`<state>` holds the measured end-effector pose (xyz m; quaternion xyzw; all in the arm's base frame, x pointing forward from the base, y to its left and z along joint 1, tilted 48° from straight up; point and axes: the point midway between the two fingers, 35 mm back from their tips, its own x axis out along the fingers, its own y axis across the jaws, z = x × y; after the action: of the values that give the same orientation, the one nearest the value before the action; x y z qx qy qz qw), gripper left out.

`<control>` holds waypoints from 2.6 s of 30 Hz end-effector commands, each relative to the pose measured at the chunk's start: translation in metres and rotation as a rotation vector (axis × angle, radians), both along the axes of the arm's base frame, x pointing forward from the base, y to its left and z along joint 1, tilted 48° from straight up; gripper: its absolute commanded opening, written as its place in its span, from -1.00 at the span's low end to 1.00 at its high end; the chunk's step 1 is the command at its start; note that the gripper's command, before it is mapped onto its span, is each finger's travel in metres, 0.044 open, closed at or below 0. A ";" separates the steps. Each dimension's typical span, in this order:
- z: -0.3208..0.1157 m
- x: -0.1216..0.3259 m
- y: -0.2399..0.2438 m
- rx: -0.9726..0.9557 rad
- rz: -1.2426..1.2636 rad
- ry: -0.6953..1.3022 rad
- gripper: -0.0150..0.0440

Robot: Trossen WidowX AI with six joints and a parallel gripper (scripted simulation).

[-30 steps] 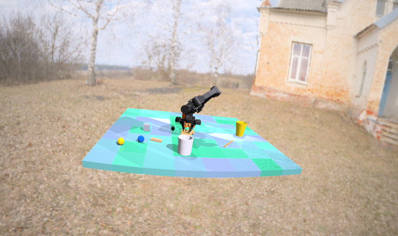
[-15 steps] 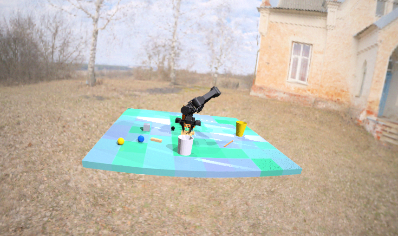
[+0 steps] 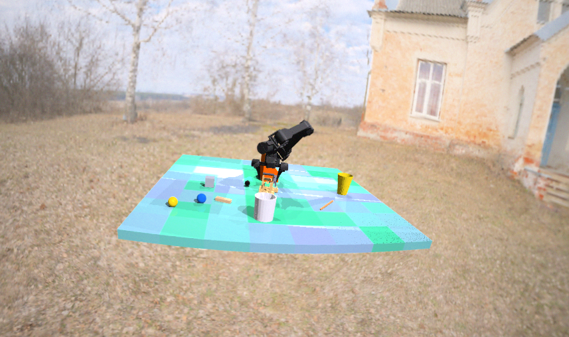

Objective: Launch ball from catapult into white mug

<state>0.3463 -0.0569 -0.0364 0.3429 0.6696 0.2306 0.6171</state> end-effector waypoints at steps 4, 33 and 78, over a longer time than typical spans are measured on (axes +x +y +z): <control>0.025 0.001 -0.033 -0.012 -0.030 -0.025 1.00; -0.014 0.000 0.014 -0.007 -0.025 -0.023 1.00; 0.000 0.000 -0.001 -0.011 -0.020 -0.029 -0.49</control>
<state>0.3410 -0.0357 -0.0525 0.3460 0.6693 0.2316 0.6154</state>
